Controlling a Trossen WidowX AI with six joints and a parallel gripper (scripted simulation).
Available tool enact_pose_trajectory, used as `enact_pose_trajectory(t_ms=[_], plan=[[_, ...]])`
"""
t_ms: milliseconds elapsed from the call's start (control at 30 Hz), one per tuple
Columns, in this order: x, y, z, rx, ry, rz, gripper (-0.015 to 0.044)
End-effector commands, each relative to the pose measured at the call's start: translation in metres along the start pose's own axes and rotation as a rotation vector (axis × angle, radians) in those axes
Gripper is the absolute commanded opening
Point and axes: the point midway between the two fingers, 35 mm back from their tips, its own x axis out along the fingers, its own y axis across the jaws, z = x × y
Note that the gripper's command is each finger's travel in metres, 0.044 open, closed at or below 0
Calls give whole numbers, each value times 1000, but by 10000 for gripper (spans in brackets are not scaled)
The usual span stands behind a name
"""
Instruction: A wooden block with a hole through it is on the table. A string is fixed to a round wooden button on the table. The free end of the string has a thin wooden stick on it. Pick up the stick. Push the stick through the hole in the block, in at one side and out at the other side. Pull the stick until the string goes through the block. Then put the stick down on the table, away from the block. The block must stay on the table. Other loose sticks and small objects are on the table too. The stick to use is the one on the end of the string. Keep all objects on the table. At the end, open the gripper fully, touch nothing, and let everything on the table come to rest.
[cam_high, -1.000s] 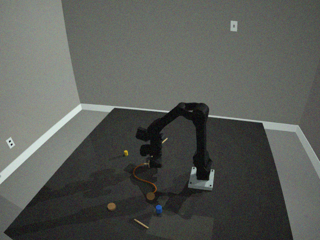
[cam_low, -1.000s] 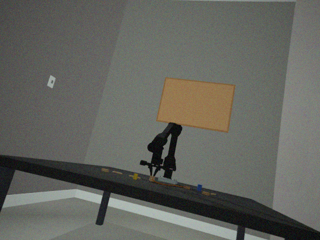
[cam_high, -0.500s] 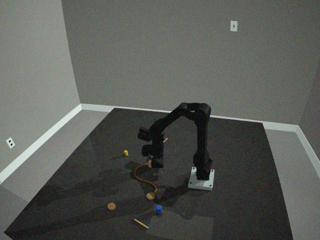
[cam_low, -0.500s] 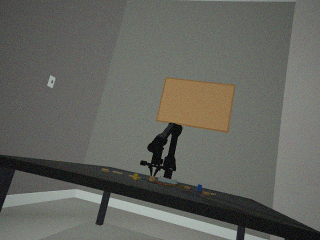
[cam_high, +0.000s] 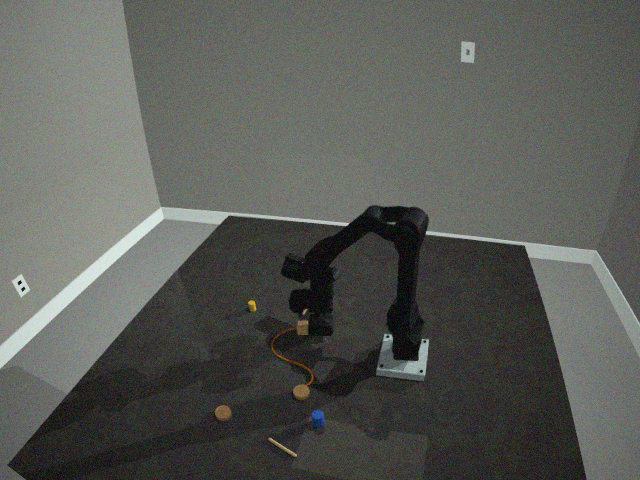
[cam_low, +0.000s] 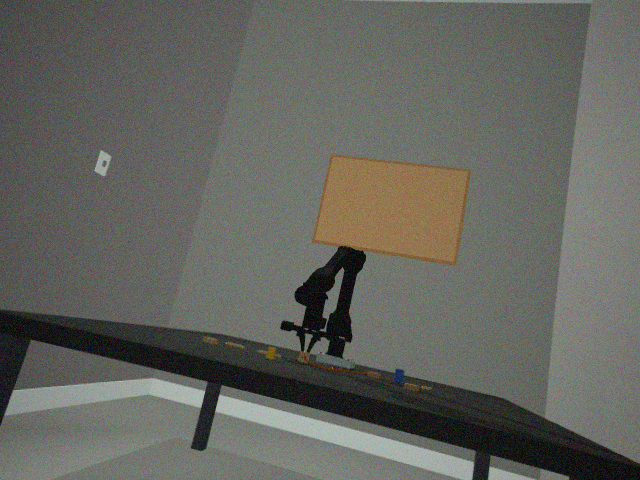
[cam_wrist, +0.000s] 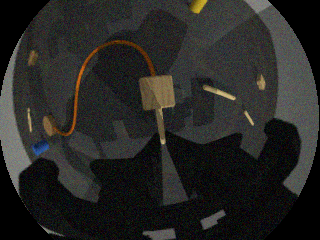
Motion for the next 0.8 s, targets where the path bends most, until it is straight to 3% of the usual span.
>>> enact_pose_trajectory(t_ms=[0, 767], plan=[[0, 1, -6, -2, -2, 0, 0], [-1, 3, -29, -4, 1, -2, 0]])
